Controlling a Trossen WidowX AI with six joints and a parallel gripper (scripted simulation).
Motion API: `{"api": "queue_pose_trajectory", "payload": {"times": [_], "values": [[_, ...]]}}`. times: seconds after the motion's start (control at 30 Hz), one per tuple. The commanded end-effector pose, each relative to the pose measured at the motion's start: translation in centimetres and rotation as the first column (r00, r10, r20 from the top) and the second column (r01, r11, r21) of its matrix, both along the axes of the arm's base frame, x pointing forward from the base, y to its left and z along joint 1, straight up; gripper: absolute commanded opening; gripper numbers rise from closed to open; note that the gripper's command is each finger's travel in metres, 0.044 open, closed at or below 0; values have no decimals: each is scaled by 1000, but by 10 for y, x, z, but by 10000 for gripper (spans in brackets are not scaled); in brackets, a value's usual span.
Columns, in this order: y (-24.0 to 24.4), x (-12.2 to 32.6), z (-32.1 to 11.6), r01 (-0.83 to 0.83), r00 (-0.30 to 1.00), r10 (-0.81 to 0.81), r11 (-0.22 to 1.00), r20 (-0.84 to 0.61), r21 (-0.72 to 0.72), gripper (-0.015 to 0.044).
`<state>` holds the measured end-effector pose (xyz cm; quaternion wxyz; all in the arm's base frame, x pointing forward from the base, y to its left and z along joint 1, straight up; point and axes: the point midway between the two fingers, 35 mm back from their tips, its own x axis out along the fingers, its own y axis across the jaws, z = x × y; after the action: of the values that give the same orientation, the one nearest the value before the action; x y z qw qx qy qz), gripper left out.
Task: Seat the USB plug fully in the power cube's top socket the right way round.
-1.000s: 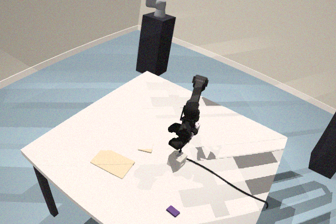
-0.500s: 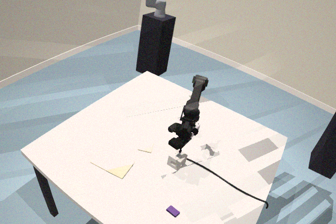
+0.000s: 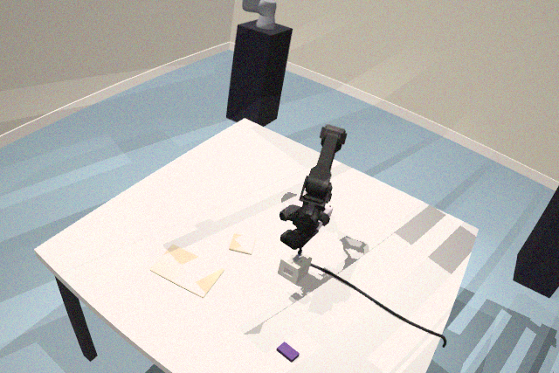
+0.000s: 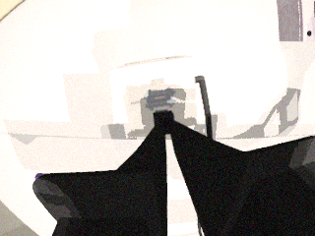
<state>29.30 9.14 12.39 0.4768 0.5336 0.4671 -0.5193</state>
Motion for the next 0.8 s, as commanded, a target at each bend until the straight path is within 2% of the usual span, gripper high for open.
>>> {"api": "queue_pose_trajectory", "payload": {"times": [0.0, 0.77], "values": [[-1, 0, -1, -5, 1000, 5, 1000, 1, -5, 0], [-2, 0, -4, -16, 1000, 16, 1000, 0, -11, 0]]}}
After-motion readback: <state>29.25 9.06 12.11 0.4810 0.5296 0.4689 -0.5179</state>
